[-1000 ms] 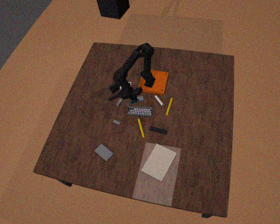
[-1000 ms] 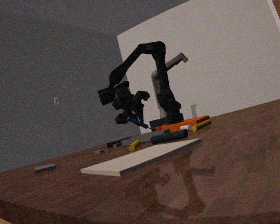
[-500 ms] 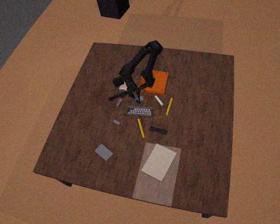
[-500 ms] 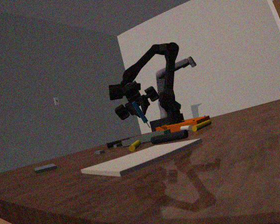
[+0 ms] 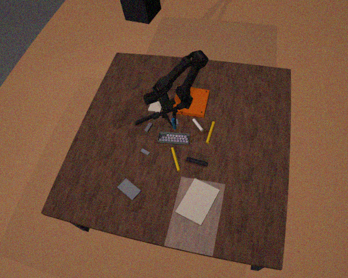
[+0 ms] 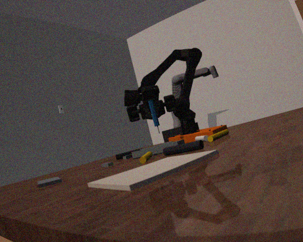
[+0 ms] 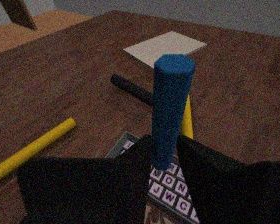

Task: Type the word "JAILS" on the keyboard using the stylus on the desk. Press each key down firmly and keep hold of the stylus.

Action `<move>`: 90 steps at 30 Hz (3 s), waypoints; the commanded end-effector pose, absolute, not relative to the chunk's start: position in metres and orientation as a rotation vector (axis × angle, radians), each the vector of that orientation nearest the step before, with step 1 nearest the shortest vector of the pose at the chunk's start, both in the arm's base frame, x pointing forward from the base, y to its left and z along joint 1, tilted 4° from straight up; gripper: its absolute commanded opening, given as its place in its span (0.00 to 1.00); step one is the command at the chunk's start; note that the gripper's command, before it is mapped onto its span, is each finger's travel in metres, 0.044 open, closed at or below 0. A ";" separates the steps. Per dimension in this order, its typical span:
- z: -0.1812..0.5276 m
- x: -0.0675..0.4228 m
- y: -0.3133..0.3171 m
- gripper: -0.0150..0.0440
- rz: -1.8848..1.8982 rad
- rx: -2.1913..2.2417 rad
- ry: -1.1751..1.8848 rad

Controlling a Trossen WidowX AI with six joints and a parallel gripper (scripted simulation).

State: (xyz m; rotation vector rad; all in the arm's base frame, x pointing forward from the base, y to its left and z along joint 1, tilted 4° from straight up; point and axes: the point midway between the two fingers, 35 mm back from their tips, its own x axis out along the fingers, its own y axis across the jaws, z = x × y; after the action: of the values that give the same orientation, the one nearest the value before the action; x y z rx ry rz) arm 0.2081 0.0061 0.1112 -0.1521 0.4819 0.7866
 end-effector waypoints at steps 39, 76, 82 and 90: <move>0.073 0.206 0.011 0.39 0.791 -0.163 0.465; 0.061 0.206 0.011 0.39 0.791 -0.163 0.465; 0.059 0.206 0.012 0.39 0.791 -0.163 0.465; 0.055 0.206 0.012 0.39 0.791 -0.163 0.465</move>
State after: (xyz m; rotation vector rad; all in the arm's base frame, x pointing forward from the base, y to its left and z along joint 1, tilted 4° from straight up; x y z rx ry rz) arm 0.2075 0.0106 0.0587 -0.1765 0.4590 0.7904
